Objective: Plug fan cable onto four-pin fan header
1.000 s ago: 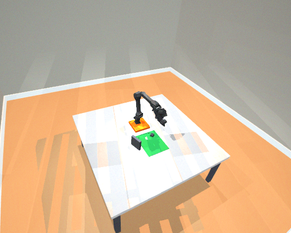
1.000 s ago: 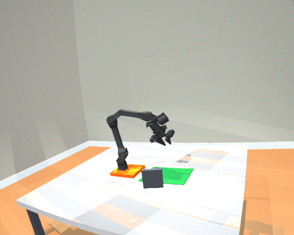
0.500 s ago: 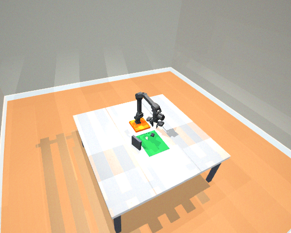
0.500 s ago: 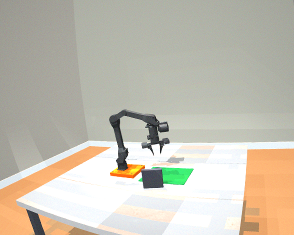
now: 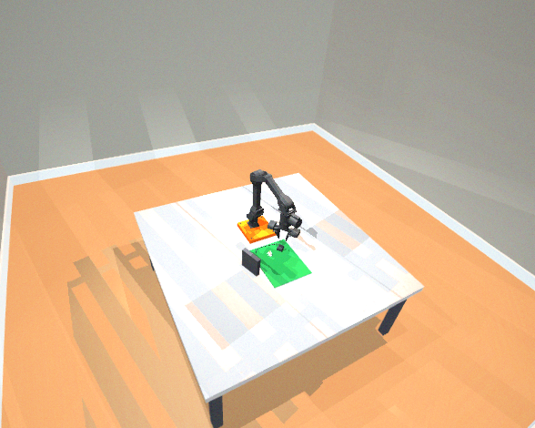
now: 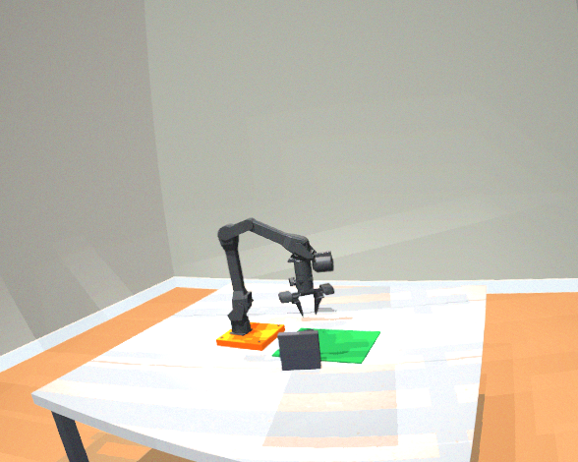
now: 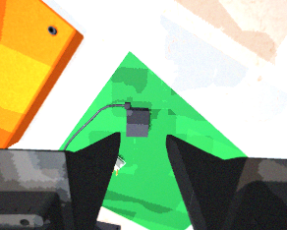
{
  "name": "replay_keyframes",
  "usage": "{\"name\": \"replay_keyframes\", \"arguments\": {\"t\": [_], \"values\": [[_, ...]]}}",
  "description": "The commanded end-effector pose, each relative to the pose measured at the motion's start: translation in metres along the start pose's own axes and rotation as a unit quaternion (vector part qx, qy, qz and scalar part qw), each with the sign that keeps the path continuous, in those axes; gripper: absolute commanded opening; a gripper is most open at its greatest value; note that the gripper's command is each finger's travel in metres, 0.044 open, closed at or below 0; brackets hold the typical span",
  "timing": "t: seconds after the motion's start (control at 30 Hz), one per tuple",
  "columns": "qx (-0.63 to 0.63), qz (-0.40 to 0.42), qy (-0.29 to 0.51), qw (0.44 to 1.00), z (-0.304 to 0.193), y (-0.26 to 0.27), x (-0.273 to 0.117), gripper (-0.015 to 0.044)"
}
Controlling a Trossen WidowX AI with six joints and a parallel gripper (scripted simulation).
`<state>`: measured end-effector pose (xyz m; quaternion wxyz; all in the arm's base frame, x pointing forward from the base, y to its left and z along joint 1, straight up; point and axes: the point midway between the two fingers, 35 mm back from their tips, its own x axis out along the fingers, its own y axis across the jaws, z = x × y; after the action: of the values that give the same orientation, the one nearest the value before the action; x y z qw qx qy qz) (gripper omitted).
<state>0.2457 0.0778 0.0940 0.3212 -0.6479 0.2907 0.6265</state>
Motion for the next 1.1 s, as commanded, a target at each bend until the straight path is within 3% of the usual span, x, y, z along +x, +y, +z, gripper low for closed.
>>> {"name": "replay_keyframes", "arguments": {"t": [0.0,1.07], "values": [[-0.002,0.012,-0.001,1.000,0.001,0.007,0.030,0.0210],[-0.002,0.012,-0.001,1.000,0.002,0.008,0.070,0.0210]]}}
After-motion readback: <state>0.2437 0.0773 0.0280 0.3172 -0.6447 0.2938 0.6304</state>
